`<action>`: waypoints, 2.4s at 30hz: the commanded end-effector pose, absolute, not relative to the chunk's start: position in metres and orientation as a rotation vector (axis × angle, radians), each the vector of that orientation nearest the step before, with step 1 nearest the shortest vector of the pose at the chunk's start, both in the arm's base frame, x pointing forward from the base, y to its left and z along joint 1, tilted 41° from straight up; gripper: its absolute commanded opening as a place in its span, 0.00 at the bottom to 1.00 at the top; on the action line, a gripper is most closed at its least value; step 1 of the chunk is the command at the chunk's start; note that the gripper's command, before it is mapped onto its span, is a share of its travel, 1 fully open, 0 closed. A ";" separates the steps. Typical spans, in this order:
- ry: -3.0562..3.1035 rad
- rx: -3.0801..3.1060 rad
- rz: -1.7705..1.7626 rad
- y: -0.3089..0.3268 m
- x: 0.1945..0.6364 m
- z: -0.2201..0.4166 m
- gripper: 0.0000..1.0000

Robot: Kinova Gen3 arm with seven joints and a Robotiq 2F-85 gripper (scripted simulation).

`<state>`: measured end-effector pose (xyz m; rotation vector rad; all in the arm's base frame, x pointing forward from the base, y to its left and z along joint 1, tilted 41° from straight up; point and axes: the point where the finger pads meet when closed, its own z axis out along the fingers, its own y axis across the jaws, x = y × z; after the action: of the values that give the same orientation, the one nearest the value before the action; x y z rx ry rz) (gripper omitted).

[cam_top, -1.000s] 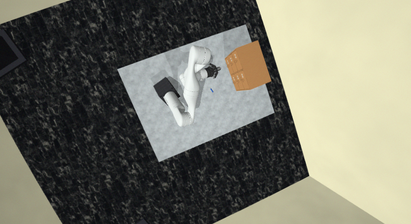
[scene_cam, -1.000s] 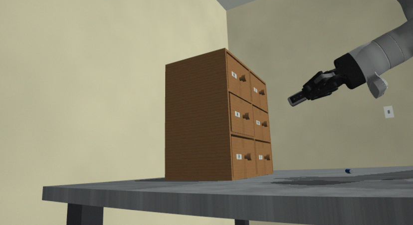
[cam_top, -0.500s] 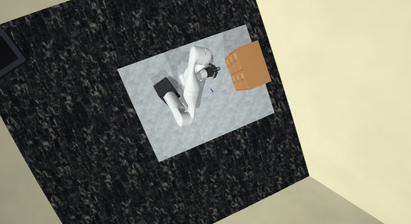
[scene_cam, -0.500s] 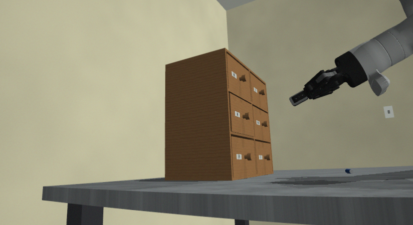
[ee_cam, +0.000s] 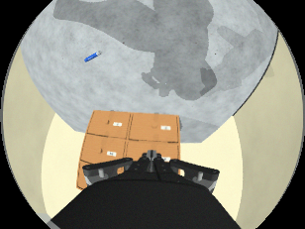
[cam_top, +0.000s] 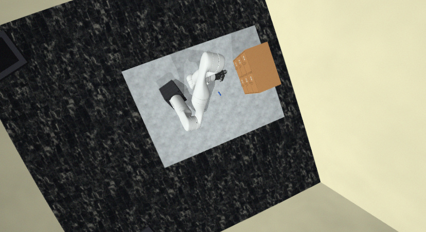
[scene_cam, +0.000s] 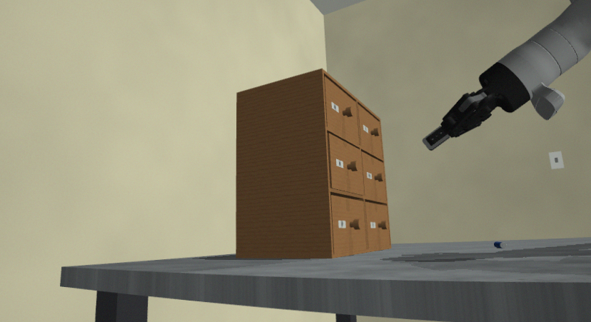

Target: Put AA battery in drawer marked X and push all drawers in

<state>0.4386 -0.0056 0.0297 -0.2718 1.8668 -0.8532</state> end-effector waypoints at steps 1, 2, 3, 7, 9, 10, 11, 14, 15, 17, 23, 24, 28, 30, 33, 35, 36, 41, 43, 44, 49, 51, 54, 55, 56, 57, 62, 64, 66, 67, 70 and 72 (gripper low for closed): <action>1.890 -0.230 -0.831 0.006 0.442 0.042 0.00; 1.905 -0.224 -0.835 0.007 0.441 0.042 0.00; 1.905 -0.224 -0.835 0.007 0.441 0.042 0.00; 1.951 -0.205 -0.848 0.010 0.437 0.045 0.00; 1.983 -0.192 -0.856 0.012 0.435 0.047 0.00; 1.998 -0.185 -0.861 0.013 0.434 0.048 0.00; 2.014 -0.178 -0.865 0.014 0.433 0.048 0.00; 2.062 -0.157 -0.877 0.018 0.429 0.051 0.00; 2.078 -0.150 -0.882 0.019 0.428 0.052 0.00; 2.109 -0.137 -0.890 0.021 0.426 0.054 0.00; 2.168 -0.109 -0.906 0.025 0.421 0.057 0.00; 2.183 -0.102 -0.910 0.025 0.420 0.058 0.00; 2.239 -0.076 -0.923 0.029 0.416 0.061 0.00; 2.265 -0.062 -0.930 0.031 0.414 0.062 0.00; 2.305 -0.043 -0.939 0.034 0.411 0.064 0.00; 2.331 -0.030 -0.945 0.036 0.409 0.066 0.00; 2.344 -0.023 -0.948 0.037 0.408 0.066 0.00; 2.384 -0.003 -0.957 0.039 0.405 0.069 0.00; 2.410 0.011 -0.964 0.041 0.403 0.070 0.00; 2.424 0.018 -0.967 0.042 0.402 0.071 0.00; 2.494 0.057 -0.984 0.047 0.397 0.075 0.00; 2.523 0.073 -0.990 0.049 0.395 0.076 0.00; 2.551 0.089 -0.996 0.051 0.393 0.078 0.00; 2.551 0.089 -0.996 0.051 0.393 0.078 0.00; 2.566 0.097 -0.999 0.052 0.392 0.079 0.00; 2.580 0.106 -1.003 0.052 0.391 0.079 0.00; 2.651 0.148 -1.017 0.057 0.385 0.083 0.00; 2.677 0.164 -1.023 0.059 0.383 0.085 0.00; 2.703 0.180 -1.028 0.061 0.381 0.086 0.00; 2.714 0.188 -1.031 0.062 0.380 0.087 0.00; 2.747 0.208 -1.037 0.064 0.378 0.089 0.00; 2.747 0.208 -1.037 0.064 0.378 0.089 0.00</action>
<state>0.3747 0.0648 0.0877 0.1909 2.7459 -1.0429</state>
